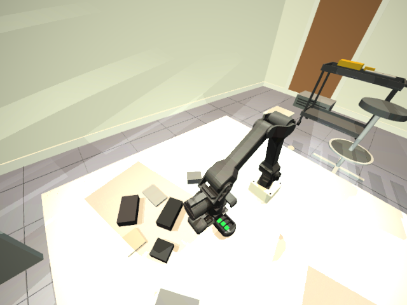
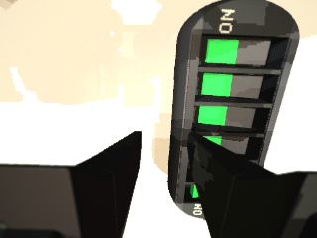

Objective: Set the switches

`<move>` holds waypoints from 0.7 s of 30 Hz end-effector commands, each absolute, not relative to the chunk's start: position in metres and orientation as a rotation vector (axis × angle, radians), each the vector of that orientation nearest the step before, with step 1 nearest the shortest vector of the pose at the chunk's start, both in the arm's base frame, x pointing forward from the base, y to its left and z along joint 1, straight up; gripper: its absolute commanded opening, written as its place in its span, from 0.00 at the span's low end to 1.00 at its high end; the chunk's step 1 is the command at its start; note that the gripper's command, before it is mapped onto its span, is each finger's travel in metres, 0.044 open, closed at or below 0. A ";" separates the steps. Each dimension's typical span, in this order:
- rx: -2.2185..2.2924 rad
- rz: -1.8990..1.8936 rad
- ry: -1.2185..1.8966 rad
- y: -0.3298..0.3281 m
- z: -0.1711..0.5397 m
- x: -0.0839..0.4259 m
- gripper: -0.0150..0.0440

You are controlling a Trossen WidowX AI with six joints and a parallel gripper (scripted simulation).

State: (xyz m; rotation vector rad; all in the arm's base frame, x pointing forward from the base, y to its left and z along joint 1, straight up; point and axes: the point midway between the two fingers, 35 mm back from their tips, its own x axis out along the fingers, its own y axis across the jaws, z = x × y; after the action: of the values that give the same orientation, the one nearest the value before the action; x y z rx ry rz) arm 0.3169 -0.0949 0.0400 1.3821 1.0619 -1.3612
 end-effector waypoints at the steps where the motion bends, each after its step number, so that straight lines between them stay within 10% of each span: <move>1: 1.387 -1.353 1.061 -0.094 0.040 0.319 0.33; 21: 1.386 -1.354 1.060 -0.095 0.040 0.319 0.25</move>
State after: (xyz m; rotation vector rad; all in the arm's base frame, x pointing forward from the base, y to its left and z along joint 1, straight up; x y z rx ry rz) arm 0.3189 -0.0951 0.0400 1.3837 1.0571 -1.3565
